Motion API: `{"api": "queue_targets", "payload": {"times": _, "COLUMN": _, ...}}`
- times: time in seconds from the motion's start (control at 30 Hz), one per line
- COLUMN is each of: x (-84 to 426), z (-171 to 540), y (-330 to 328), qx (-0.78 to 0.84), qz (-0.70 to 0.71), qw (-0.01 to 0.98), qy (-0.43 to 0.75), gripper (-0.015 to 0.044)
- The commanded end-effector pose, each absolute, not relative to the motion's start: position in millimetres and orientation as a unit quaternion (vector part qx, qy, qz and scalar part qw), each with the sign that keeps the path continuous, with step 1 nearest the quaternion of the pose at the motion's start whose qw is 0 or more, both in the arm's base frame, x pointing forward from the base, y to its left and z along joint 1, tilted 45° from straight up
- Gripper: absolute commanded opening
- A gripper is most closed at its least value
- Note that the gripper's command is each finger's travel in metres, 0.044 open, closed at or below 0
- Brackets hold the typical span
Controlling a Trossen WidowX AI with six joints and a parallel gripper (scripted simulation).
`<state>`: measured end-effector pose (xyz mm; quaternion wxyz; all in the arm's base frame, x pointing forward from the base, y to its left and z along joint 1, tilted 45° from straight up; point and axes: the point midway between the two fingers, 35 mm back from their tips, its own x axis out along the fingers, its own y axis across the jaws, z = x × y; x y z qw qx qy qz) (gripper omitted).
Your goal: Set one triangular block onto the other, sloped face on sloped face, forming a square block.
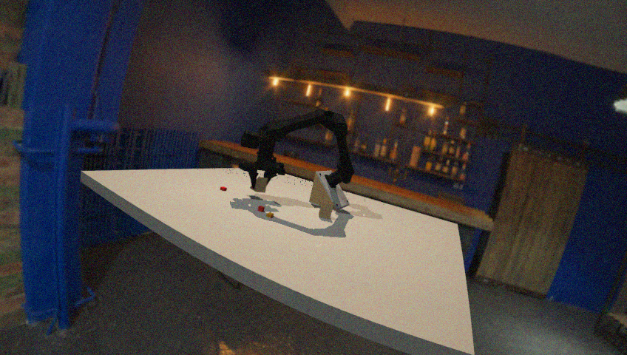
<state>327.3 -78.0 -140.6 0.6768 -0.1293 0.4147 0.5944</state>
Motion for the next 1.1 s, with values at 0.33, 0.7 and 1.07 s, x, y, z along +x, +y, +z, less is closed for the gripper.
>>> {"api": "queue_targets", "payload": {"times": 0.33, "x": 327.2, "z": -148.6, "y": -70.4, "qx": -0.131, "qz": 0.595, "qw": 0.677, "qy": 0.414, "gripper": 0.0000}}
{"api": "queue_targets", "payload": {"times": 0.7, "x": 326.1, "z": -159.4, "y": -59.2, "qx": -0.129, "qz": 0.595, "qw": 0.677, "qy": 0.414, "gripper": 0.0000}}
{"api": "queue_targets", "payload": {"times": 1.07, "x": 326.2, "z": -158.5, "y": -60.9, "qx": -0.132, "qz": 0.596, "qw": 0.675, "qy": 0.415, "gripper": 0.0210}}
